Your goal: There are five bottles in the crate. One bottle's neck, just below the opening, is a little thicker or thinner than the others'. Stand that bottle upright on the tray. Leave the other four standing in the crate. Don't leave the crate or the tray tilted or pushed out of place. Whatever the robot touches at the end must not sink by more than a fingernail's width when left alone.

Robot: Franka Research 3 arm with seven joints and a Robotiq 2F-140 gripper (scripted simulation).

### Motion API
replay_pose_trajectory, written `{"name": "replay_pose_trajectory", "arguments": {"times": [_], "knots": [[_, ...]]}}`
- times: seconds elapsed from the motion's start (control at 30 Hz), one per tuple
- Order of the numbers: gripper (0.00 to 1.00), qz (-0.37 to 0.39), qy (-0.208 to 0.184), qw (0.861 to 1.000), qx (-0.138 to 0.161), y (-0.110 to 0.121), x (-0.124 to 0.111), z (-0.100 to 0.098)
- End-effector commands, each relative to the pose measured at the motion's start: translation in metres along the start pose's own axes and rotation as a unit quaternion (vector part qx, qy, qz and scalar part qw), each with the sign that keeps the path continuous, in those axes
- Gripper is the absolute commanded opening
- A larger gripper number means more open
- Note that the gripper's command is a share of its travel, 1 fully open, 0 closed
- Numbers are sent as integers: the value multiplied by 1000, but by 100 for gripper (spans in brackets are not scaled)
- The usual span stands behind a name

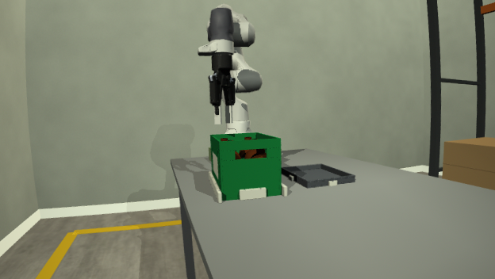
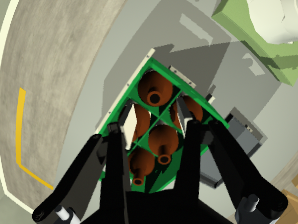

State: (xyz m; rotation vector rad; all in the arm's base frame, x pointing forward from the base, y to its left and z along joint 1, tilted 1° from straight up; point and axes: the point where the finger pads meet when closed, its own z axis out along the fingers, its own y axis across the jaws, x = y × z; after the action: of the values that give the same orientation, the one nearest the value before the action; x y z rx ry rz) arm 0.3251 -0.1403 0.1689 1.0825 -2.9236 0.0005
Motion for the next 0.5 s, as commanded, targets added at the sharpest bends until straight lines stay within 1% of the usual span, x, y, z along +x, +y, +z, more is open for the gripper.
{"name": "replay_pose_trajectory", "arguments": {"times": [0.0, 0.47], "knots": [[44, -2, -1, 1000, 2, -2, 0, 5], [44, -2, -1, 1000, 2, -2, 0, 21]]}}
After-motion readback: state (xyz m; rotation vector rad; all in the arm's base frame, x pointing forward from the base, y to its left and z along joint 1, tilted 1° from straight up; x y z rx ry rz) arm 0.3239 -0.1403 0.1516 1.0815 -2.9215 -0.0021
